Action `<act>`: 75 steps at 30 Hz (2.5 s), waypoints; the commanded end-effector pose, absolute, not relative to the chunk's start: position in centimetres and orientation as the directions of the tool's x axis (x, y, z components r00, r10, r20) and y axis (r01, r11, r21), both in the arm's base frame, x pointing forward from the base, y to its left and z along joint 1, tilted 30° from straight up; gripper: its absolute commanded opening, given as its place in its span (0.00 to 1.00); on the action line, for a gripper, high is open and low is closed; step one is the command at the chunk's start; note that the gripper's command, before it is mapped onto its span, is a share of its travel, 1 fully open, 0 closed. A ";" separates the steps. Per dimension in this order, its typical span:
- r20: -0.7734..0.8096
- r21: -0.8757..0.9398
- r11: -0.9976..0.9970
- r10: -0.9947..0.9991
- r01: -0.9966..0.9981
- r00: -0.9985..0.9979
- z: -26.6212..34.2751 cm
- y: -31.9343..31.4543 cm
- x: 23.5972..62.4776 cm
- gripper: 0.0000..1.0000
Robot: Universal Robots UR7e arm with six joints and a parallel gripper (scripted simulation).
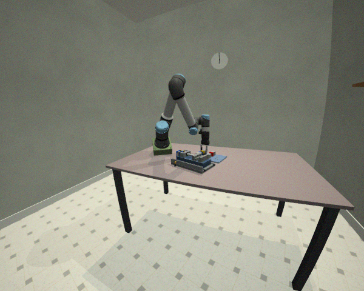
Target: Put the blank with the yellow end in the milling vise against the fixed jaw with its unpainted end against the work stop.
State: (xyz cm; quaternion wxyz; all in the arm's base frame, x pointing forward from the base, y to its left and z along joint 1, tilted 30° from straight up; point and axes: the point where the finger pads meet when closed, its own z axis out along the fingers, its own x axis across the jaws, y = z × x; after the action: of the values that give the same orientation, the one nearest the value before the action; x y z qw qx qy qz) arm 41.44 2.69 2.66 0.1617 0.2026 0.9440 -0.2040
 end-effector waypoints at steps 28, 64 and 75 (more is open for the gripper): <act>-0.389 -0.319 0.835 0.316 0.448 -0.865 2.1 2.4 41.6 1.00; -0.389 -0.319 0.835 0.316 0.448 -0.865 2.2 2.5 41.6 0.00; -0.389 -0.319 0.835 0.316 0.448 -0.865 2.2 2.5 41.6 0.00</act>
State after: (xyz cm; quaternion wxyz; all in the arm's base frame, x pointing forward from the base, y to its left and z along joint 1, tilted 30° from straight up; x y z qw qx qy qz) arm 41.56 2.45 2.19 0.1617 0.2026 0.9440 -0.2040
